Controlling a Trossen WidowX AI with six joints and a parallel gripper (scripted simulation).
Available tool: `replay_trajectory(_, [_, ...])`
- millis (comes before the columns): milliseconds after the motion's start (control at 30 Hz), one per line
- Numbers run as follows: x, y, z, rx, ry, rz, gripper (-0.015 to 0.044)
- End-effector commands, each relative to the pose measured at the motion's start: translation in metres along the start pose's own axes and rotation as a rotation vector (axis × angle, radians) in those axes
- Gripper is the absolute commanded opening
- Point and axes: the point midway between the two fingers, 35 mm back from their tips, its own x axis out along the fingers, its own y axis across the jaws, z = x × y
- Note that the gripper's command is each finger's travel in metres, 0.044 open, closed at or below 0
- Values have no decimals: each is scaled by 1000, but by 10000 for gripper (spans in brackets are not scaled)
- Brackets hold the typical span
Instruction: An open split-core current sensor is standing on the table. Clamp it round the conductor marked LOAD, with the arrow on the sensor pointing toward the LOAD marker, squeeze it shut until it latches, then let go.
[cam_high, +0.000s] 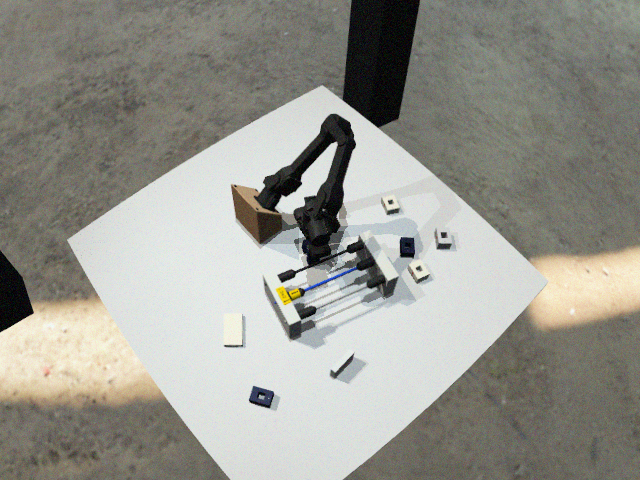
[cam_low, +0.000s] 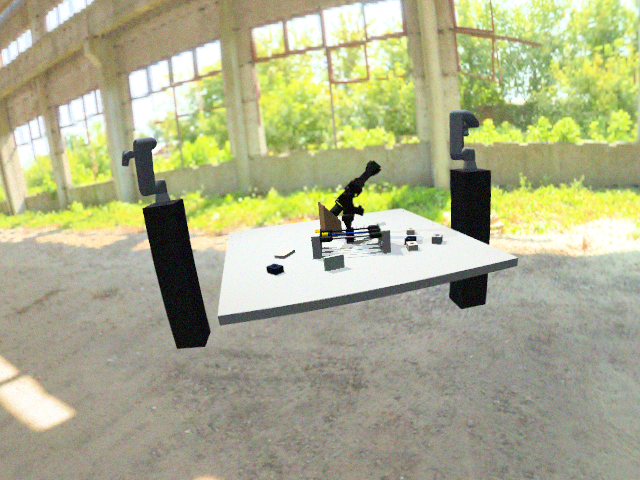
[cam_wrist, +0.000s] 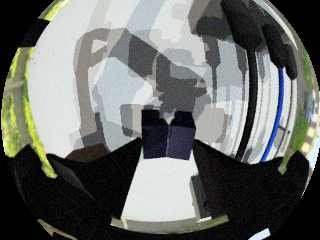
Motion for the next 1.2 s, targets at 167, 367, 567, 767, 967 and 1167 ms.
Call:
replay_trajectory(167, [-32, -7, -1, 0, 11, -7, 0])
replay_trajectory(367, [-62, -10, -2, 3, 12, -7, 0])
replay_trajectory(567, [-91, -11, -1, 4, 7, -3, 0])
replay_trajectory(767, [-112, -11, 0, 3, 0, 0, 0])
replay_trajectory(967, [-113, -15, 1, 83, 0, 0, 0])
replay_trajectory(1167, [-115, -24, 2, 277, 1, -1, 0])
